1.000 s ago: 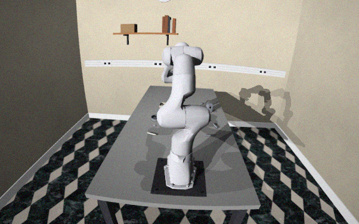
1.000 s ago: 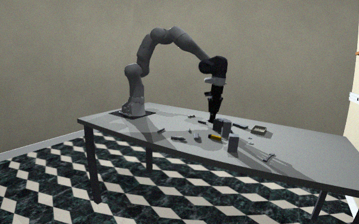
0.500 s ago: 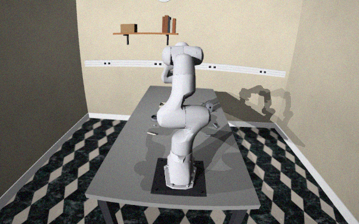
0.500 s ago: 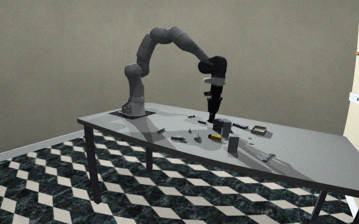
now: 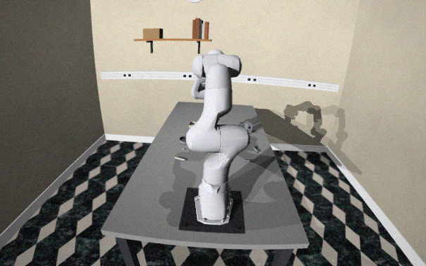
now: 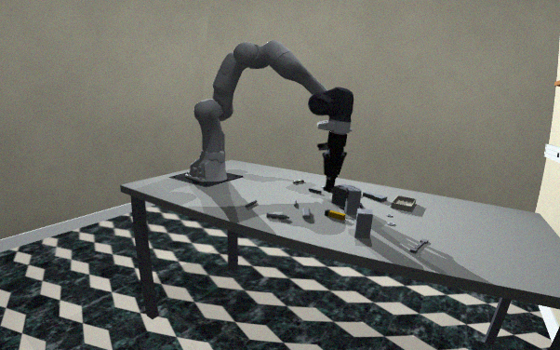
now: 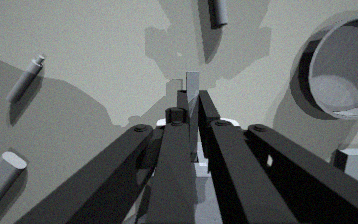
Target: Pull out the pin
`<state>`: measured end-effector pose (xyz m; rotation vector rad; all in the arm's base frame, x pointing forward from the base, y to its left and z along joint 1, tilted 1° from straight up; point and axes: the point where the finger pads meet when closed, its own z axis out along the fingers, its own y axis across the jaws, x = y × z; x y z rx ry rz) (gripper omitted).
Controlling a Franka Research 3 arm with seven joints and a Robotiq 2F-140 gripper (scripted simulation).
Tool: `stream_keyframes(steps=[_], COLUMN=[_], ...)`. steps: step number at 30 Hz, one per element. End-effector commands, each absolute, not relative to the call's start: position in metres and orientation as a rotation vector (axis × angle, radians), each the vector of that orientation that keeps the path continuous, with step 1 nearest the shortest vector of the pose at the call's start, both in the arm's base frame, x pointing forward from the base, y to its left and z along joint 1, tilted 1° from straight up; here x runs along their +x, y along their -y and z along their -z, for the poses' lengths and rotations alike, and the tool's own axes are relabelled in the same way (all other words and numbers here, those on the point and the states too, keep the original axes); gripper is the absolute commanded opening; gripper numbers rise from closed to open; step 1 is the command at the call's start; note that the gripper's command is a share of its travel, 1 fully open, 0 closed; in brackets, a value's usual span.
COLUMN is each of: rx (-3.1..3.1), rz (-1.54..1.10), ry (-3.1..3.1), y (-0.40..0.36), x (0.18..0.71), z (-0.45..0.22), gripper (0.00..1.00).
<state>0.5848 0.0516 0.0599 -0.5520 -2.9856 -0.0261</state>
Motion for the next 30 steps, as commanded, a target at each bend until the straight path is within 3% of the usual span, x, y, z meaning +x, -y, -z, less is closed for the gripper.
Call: stream_keyframes(steps=[1,30], rx=[-0.564,-0.563], rz=[0.029,0.026], ry=[2.989,2.989], y=[-0.0536,-0.0541], x=[0.5824,0.5822], z=[-0.0619,-0.0614], gripper=[0.1,0.1])
